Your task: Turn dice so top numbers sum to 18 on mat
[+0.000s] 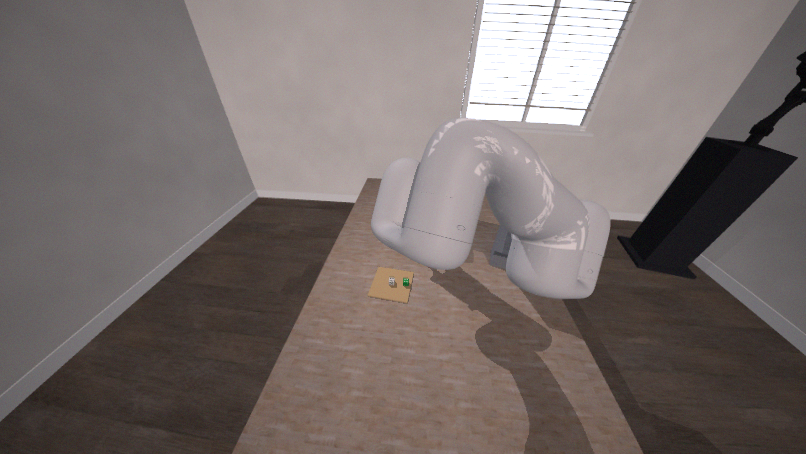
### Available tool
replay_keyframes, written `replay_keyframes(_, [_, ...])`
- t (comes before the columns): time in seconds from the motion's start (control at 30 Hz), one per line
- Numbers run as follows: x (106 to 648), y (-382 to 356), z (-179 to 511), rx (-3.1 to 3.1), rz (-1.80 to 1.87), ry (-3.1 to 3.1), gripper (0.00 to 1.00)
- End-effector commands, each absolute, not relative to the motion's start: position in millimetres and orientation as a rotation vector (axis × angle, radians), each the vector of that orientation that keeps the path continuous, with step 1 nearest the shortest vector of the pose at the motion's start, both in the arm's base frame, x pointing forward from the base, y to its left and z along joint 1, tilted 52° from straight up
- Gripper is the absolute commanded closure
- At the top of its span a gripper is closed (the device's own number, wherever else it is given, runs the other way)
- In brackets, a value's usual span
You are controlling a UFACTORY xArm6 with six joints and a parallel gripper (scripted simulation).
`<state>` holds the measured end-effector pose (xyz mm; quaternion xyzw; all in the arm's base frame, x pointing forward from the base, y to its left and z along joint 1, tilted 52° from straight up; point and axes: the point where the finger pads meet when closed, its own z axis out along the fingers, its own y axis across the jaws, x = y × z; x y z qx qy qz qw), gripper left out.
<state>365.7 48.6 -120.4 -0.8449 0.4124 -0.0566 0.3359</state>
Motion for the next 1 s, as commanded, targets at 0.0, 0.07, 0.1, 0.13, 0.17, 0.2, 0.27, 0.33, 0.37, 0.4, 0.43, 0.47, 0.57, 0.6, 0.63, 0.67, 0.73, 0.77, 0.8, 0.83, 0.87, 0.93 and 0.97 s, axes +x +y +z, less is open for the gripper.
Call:
replay_keyframes(0.0, [367.9, 49.9, -119.5, -2.204, -0.343, 1.142, 0.85])
replay_keyframes(0.07, [367.5, 50.2, -119.3, -2.206, -0.387, 1.162, 0.85])
replay_keyframes(0.1, [367.0, 50.1, -119.2, -2.209, -0.421, 1.177, 0.85])
replay_keyframes(0.13, [366.8, 50.0, -119.2, -2.210, -0.432, 1.182, 0.85])
replay_keyframes(0.17, [366.4, 50.5, -119.1, -2.210, -0.468, 1.198, 0.85])
replay_keyframes(0.2, [366.3, 50.6, -119.1, -2.210, -0.475, 1.201, 0.85])
replay_keyframes(0.27, [366.1, 51.4, -119.0, -2.208, -0.519, 1.220, 0.85])
replay_keyframes(0.33, [365.2, 51.2, -118.8, -2.210, -0.586, 1.248, 0.85])
replay_keyframes(0.37, [364.8, 50.8, -118.8, -2.211, -0.605, 1.256, 0.85])
replay_keyframes(0.4, [364.7, 51.8, -118.8, -2.207, -0.635, 1.268, 0.85])
replay_keyframes(0.43, [364.7, 51.8, -118.8, -2.207, -0.635, 1.268, 0.85])
replay_keyframes(0.47, [364.7, 51.8, -118.8, -2.207, -0.635, 1.268, 0.85])
replay_keyframes(0.57, [363.9, 52.8, -118.6, -2.201, -0.721, 1.303, 0.85])
replay_keyframes(0.6, [363.3, 52.3, -118.4, -2.201, -0.756, 1.316, 0.85])
replay_keyframes(0.63, [363.0, 52.6, -118.4, -2.198, -0.788, 1.329, 0.85])
replay_keyframes(0.67, [363.0, 53.4, -118.4, -2.193, -0.815, 1.340, 0.85])
replay_keyframes(0.73, [362.7, 54.0, -118.4, -2.188, -0.863, 1.358, 0.85])
replay_keyframes(0.77, [362.4, 54.0, -118.3, -2.186, -0.882, 1.365, 0.85])
replay_keyframes(0.8, [362.1, 53.9, -118.1, -2.184, -0.898, 1.371, 0.85])
replay_keyframes(0.83, [361.9, 53.7, -118.0, -2.183, -0.910, 1.375, 0.85])
replay_keyframes(0.87, [361.7, 53.6, -117.9, -2.182, -0.920, 1.378, 0.85])
replay_keyframes(0.93, [361.5, 53.4, -117.8, -2.182, -0.931, 1.382, 0.85])
replay_keyframes(0.97, [361.4, 53.3, -117.8, -2.181, -0.934, 1.383, 0.85])
